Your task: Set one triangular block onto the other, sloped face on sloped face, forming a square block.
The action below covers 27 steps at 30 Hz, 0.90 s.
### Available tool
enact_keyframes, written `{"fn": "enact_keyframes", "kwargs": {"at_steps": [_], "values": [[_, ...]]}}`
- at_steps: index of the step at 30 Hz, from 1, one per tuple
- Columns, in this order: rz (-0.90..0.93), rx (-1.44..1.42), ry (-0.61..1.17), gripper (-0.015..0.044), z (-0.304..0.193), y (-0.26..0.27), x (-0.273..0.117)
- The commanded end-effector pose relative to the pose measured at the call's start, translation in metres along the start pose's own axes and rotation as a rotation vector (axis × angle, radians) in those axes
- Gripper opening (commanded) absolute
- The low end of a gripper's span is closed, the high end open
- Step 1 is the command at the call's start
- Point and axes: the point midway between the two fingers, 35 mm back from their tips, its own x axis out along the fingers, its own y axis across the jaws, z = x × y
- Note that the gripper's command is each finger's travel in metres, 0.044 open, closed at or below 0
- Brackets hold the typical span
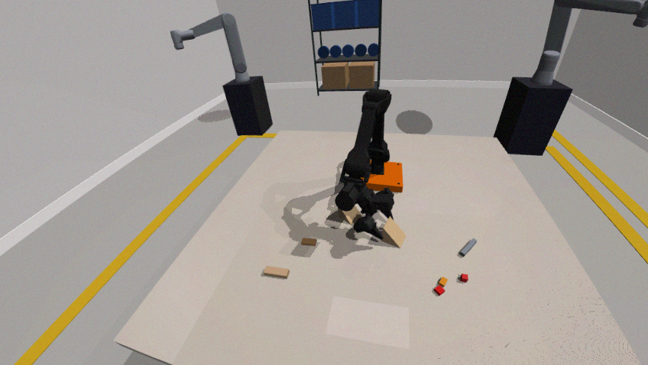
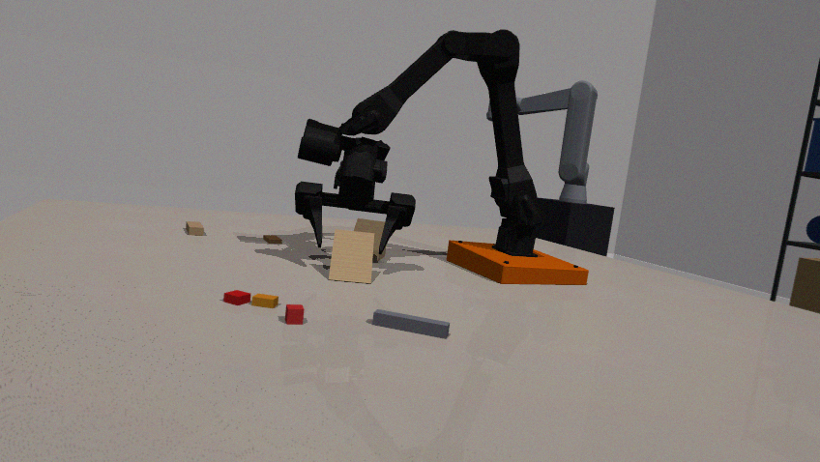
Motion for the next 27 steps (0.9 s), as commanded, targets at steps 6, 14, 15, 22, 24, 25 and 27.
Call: {"fn": "enact_keyframes", "kwargs": {"at_steps": [6,14,15,22,24,25,27], "values": [[0.007,0.009,0.001,0.0440,-0.002,0.003,0.016],[0.007,0.009,-0.001,0.0440,-0.002,0.004,0.029],[0.007,0.009,-0.002,0.0440,-0.002,0.004,0.030],[0.007,0.009,-0.002,0.0309,-0.002,0.004,0.031],[0.007,0.009,-0.002,0.0276,-0.002,0.004,0.031],[0.007,0.009,-0.002,0.0269,-0.002,0.004,0.031],[0.007,0.009,-0.002,0.0256,-0.002,0.004,0.031]]}}
